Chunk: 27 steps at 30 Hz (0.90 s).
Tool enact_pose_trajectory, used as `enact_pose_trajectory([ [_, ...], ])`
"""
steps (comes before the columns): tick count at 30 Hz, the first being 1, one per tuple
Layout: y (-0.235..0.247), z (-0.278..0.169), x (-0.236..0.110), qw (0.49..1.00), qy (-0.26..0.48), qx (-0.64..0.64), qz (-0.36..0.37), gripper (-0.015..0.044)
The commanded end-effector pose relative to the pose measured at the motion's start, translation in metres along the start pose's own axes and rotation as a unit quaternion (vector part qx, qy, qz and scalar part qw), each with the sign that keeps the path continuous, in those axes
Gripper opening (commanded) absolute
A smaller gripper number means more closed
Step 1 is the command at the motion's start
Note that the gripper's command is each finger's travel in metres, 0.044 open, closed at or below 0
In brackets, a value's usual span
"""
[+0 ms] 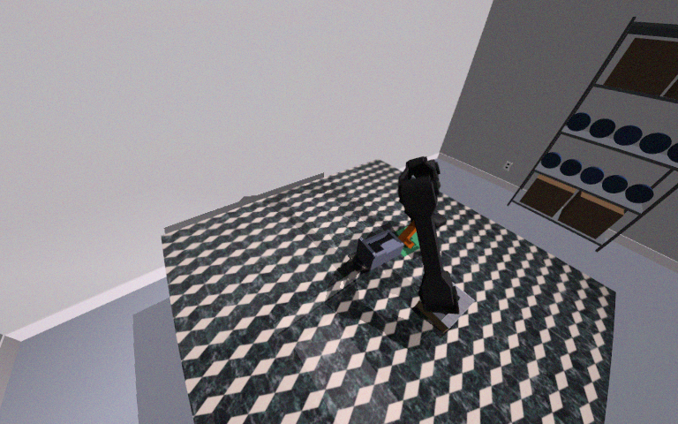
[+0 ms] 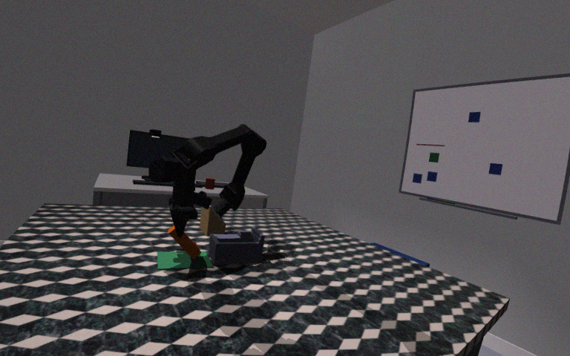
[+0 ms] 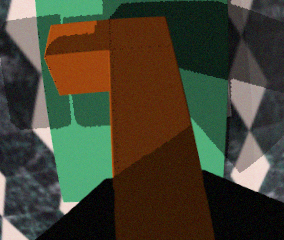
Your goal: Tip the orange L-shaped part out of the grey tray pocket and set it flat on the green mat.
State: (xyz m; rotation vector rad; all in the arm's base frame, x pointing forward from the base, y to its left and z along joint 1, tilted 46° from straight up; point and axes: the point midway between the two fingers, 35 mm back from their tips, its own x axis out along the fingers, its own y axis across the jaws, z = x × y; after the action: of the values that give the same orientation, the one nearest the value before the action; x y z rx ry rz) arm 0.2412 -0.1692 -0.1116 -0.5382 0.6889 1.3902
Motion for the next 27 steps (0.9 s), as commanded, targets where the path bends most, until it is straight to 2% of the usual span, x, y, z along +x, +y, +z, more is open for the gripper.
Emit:
enact_pose_trajectory([
  [1,0.0013,0.0011,0.0028,1.000,-0.003,0.005,-0.001,0.0000],
  [19,0.0013,0.0006,0.0021,1.000,-0.001,0.001,0.001,0.0000],
  [27,0.0013,0.0006,0.0021,1.000,-0.001,0.001,0.001,0.0210],
])
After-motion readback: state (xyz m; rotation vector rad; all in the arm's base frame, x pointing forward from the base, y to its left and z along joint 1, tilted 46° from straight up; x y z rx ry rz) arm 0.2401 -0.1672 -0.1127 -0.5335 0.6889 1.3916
